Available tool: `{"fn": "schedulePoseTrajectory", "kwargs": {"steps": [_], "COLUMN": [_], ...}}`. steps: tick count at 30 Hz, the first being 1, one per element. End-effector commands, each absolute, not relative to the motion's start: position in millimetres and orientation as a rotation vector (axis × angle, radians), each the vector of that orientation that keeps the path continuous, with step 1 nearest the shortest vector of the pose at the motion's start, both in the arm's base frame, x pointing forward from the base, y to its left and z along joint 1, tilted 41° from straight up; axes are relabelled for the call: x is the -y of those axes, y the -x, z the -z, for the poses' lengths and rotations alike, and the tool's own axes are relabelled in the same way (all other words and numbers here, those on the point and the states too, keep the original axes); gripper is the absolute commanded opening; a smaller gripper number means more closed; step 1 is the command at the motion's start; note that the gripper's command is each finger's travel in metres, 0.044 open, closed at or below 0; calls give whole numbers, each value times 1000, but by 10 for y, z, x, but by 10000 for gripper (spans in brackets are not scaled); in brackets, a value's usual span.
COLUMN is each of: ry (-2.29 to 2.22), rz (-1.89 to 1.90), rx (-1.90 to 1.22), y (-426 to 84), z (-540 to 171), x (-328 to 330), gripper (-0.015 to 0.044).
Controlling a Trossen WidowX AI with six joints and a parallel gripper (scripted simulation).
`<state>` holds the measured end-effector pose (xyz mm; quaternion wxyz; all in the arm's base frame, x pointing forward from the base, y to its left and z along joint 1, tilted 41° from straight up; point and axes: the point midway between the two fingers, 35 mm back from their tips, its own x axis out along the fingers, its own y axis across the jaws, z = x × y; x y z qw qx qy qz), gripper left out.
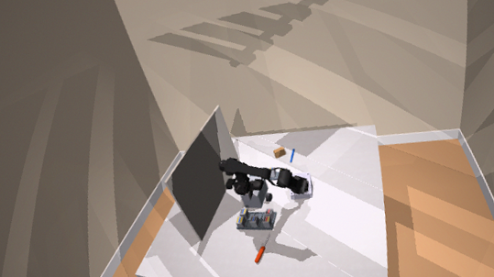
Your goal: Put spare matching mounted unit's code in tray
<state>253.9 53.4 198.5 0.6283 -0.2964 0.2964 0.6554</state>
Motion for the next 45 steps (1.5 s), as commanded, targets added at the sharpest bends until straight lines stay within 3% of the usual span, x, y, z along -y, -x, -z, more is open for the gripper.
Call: {"fn": "schedulePoseTrajectory", "kwargs": {"steps": [1,25,45], "ry": [677,679,685], "rz": [-1493,-1469,-1477], "rx": [-695,-741,-740], "y": [-2656,-3366,-3605], "z": [-1929,-1301,-549], "x": [-405,536,1372], "gripper": [0,0,0]}}
